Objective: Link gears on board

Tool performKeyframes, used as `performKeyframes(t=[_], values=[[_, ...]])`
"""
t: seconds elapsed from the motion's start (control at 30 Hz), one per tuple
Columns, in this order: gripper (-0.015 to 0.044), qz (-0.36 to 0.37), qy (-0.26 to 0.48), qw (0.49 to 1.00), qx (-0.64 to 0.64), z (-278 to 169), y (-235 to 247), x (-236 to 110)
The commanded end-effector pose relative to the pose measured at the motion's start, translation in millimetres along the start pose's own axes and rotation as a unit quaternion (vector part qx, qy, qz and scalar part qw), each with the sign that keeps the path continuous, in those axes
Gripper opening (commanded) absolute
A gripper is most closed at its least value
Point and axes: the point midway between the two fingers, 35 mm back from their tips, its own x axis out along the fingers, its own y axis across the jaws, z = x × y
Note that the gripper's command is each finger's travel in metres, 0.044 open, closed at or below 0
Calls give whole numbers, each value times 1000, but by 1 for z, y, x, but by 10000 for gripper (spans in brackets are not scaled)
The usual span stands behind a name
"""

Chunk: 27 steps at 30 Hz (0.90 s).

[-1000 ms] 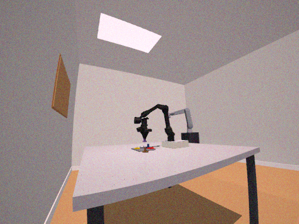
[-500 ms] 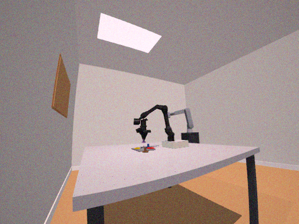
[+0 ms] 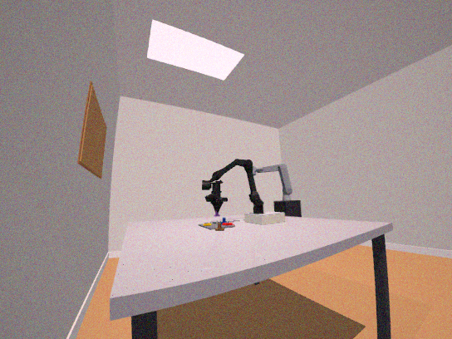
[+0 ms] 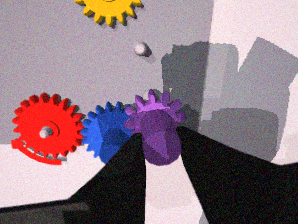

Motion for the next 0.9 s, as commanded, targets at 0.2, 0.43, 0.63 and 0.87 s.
performKeyframes(t=[0.2,0.43,0.63,0.87], values=[[0,1,0,997,77,0,0,0],[0,1,0,984,177,0,0,0],[0,1,0,965,263,0,0,0],[0,1,0,933,360,0,0,0]])
